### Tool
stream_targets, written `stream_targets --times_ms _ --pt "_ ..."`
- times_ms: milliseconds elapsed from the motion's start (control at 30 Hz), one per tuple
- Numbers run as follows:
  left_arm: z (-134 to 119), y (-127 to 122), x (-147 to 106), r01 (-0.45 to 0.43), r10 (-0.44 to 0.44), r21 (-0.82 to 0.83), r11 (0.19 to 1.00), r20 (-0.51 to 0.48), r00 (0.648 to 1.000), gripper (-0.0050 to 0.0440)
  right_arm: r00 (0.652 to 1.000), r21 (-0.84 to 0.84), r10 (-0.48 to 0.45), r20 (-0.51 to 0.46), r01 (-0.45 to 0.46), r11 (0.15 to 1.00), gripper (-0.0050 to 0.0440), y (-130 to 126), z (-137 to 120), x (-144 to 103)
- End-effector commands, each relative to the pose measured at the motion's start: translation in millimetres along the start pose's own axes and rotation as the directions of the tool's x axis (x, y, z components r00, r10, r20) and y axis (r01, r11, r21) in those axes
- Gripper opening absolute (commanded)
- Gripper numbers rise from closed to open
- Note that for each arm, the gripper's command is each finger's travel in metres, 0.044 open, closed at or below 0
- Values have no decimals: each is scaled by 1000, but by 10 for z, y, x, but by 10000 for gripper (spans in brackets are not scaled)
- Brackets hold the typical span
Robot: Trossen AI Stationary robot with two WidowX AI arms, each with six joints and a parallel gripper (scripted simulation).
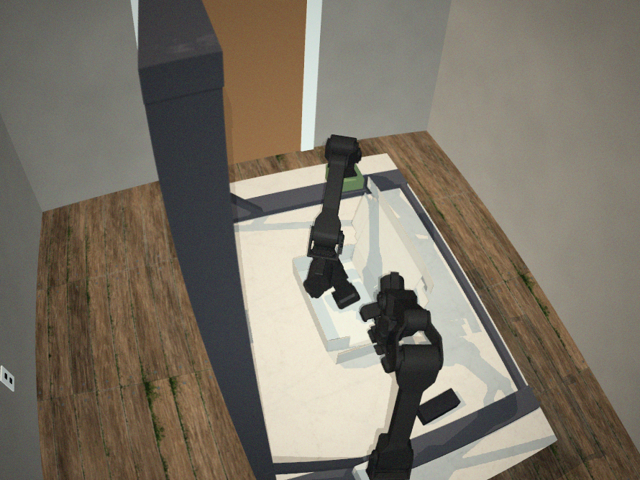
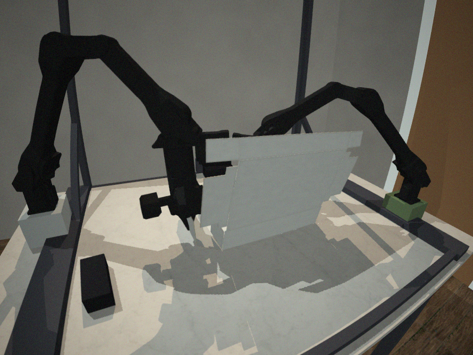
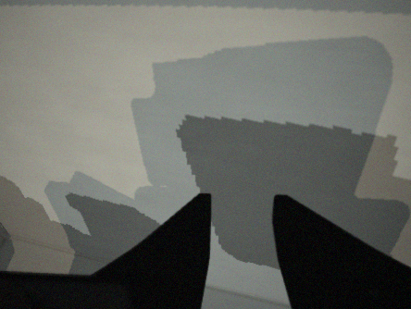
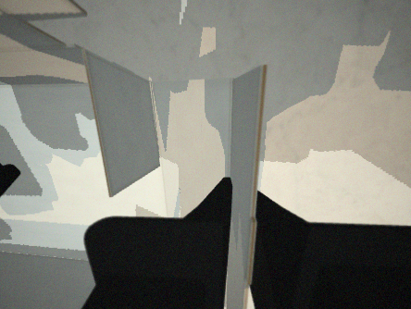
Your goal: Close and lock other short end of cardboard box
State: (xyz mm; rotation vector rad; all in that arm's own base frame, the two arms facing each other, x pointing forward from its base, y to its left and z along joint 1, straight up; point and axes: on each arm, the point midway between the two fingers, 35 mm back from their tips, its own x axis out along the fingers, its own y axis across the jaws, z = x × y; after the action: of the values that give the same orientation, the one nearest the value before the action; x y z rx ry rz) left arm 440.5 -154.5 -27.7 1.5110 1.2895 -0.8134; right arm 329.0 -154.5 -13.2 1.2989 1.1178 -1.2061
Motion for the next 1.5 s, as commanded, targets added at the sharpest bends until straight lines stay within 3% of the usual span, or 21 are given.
stream_targets --times_ms 0,133,267,800,1000,1467 --pt "51 -84 110 34 -35 14 999 7 999 104 996 0 91 21 -91 996 3 87 20 -220" --pt "52 -85 110 34 -35 14 999 7 999 104 993 0 112 20 -112 994 3 80 20 -217" --pt "52 -85 110 34 -35 14 999 7 999 104 975 -3 221 20 -221 975 3 60 9 -245" --pt "53 -83 110 34 -34 14 999 8 999 104 974 -3 227 20 -227 974 3 143 -43 -381" --pt "53 -83 110 34 -34 14 999 8 999 104 939 -5 343 19 -343 939 3 139 -49 -385" --pt "55 -83 110 34 -34 14 999 8 999 104 939 -6 343 18 -343 939 3 256 -71 -466"
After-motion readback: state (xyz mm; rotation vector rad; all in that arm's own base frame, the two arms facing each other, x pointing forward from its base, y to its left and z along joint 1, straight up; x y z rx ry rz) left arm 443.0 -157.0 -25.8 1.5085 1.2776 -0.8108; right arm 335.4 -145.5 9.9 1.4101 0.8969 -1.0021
